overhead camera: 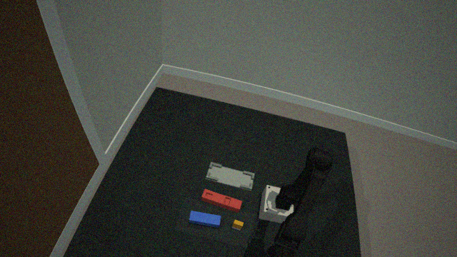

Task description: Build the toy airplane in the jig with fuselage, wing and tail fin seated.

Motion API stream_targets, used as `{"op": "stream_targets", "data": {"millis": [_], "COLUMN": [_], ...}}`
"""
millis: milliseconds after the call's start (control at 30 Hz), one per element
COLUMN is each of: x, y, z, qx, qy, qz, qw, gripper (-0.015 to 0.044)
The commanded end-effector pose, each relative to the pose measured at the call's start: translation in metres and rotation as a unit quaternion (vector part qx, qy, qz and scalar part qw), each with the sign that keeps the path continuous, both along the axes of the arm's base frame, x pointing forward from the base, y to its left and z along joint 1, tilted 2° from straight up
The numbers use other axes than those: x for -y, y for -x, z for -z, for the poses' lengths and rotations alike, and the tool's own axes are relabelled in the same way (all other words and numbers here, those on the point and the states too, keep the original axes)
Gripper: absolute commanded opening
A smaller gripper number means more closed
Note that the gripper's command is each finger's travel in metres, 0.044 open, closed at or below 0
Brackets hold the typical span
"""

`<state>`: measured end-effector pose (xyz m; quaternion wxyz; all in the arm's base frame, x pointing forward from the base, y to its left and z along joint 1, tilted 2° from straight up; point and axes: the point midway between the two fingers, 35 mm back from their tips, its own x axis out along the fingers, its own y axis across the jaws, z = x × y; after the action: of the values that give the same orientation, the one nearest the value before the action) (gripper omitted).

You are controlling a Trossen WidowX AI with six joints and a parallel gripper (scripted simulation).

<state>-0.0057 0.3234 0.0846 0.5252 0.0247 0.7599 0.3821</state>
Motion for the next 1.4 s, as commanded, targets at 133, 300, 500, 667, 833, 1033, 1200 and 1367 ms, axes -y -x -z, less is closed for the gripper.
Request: {"op": "stream_targets", "data": {"millis": [133, 300, 500, 667, 833, 1033, 1200, 1367], "x": [0.034, 0.089, 0.178, 0.263, 0.306, 0.307, 0.307, 0.307], "y": [-0.125, -0.198, -0.257, -0.279, -0.280, -0.280, -0.279, -0.279], "z": [0.012, 0.017, 0.020, 0.018, 0.017, 0.068, 0.072, 0.086], "qx": [0.092, 0.138, 0.166, 0.162, 0.147, 0.147, 0.147, 0.147], "qy": [0.049, 0.107, 0.191, 0.267, 0.305, 0.305, 0.305, 0.305], "qz": [0.116, 0.185, 0.249, 0.289, 0.305, 0.305, 0.305, 0.305], "qw": [0.988, 0.967, 0.935, 0.905, 0.890, 0.890, 0.890, 0.890], "gripper": [0.0440, 0.0440, 0.0440, 0.0440, 0.0440, 0.0440, 0.0440, 0.0440]}}
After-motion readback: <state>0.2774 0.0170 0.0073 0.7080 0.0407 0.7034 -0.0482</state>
